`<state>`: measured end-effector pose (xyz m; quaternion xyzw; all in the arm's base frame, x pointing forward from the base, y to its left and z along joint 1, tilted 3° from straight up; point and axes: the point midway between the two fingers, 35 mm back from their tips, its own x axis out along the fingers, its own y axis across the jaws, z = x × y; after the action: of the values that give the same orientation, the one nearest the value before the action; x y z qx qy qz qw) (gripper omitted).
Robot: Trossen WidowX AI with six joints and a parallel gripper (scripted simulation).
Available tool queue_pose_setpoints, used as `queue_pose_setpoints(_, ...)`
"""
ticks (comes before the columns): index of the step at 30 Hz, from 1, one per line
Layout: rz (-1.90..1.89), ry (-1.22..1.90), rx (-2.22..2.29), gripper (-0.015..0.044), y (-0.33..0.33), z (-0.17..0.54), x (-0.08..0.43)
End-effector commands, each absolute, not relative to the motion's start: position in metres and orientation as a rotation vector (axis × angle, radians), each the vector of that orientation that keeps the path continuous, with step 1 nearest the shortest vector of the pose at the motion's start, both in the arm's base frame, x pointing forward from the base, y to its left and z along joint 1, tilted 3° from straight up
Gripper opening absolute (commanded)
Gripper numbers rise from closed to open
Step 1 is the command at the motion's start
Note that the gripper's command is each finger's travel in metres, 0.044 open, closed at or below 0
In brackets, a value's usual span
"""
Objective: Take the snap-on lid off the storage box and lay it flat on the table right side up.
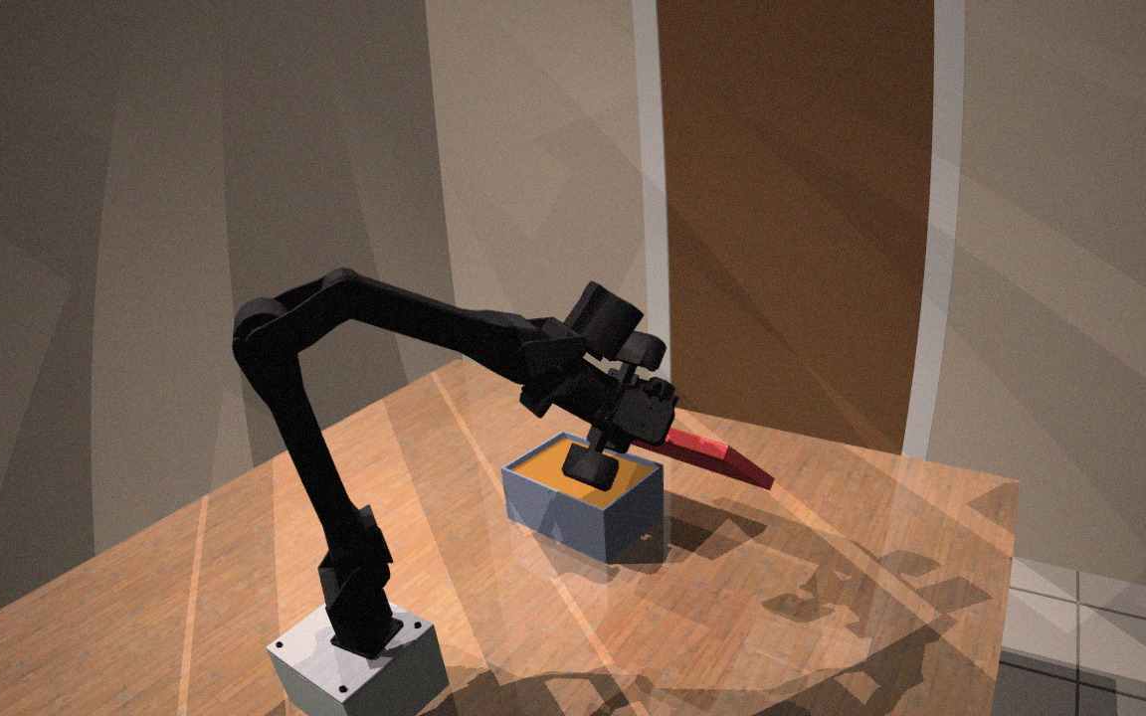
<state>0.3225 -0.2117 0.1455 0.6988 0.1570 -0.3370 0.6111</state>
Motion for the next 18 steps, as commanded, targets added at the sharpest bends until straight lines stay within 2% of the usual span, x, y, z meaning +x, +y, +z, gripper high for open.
queue_pose_setpoints(1,-0.766,0.354,1.608,0.0000,-0.222,0.150,0.321)
queue_pose_setpoints(18,-0.767,0.354,1.605,0.0000,-0.253,0.149,0.307)
